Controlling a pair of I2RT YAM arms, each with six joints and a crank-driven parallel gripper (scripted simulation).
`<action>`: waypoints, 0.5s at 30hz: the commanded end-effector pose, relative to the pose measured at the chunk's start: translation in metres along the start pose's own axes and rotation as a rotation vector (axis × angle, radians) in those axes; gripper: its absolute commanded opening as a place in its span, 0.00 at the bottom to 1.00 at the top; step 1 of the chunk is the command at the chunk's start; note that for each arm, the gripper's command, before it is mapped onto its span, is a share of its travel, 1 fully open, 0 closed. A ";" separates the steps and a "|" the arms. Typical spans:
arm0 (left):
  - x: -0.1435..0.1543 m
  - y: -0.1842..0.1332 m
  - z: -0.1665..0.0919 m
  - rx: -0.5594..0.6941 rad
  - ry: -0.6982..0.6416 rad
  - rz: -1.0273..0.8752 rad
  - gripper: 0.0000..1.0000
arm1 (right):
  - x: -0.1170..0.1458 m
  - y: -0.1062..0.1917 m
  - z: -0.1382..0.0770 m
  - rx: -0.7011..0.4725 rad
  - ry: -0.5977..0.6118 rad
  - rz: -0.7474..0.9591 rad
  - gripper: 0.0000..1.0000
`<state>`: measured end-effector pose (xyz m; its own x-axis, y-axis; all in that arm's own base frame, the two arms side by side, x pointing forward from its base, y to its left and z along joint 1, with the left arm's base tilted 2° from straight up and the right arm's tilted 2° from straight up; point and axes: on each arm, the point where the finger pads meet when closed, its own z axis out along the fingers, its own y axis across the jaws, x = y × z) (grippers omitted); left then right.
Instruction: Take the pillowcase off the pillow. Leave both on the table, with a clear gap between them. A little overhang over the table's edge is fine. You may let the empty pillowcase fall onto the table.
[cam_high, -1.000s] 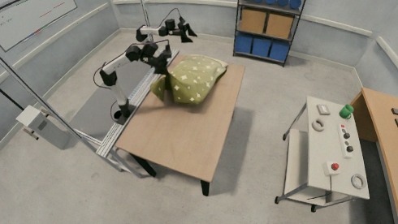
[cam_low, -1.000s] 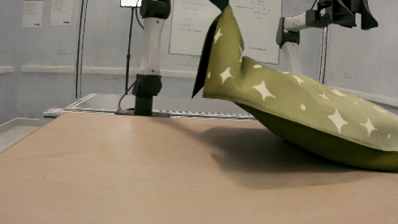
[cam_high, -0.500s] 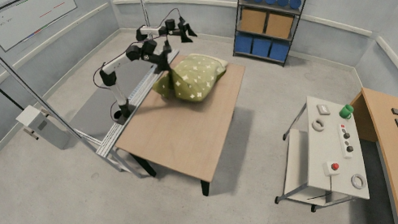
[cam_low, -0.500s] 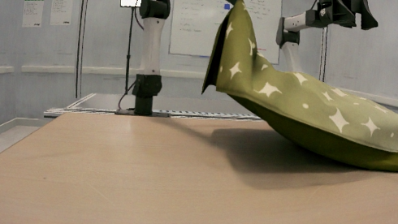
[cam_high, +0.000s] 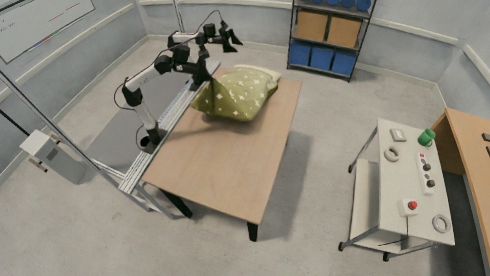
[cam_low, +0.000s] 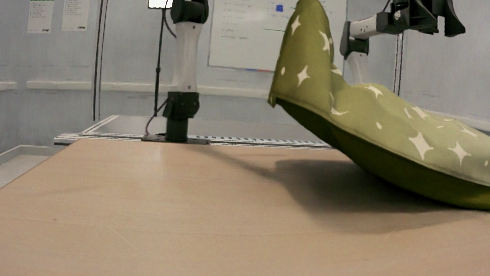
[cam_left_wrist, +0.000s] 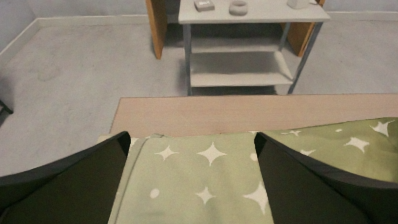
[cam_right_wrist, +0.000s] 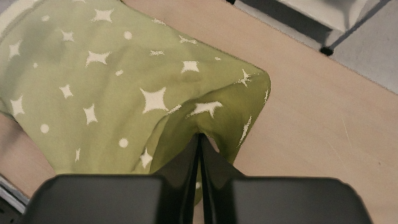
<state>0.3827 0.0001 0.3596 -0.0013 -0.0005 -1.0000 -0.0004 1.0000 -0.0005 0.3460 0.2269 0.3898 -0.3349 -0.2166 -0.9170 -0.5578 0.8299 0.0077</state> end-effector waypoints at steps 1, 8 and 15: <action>-0.016 0.002 -0.002 -0.012 -0.031 0.007 1.00 | -0.049 0.003 -0.020 0.004 -0.200 -0.002 0.01; -0.016 0.002 -0.002 -0.012 -0.031 0.007 1.00 | -0.054 0.010 -0.017 -0.011 -0.233 -0.007 0.01; -0.016 0.002 -0.002 -0.012 -0.031 0.007 1.00 | -0.030 -0.001 -0.017 0.015 -0.164 0.006 0.01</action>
<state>0.3827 0.0001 0.3596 -0.0013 -0.0005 -1.0000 -0.0004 1.0000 -0.0005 0.3460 0.2376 0.3977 -0.2801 -0.1882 -0.9413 -0.5732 0.8194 0.0067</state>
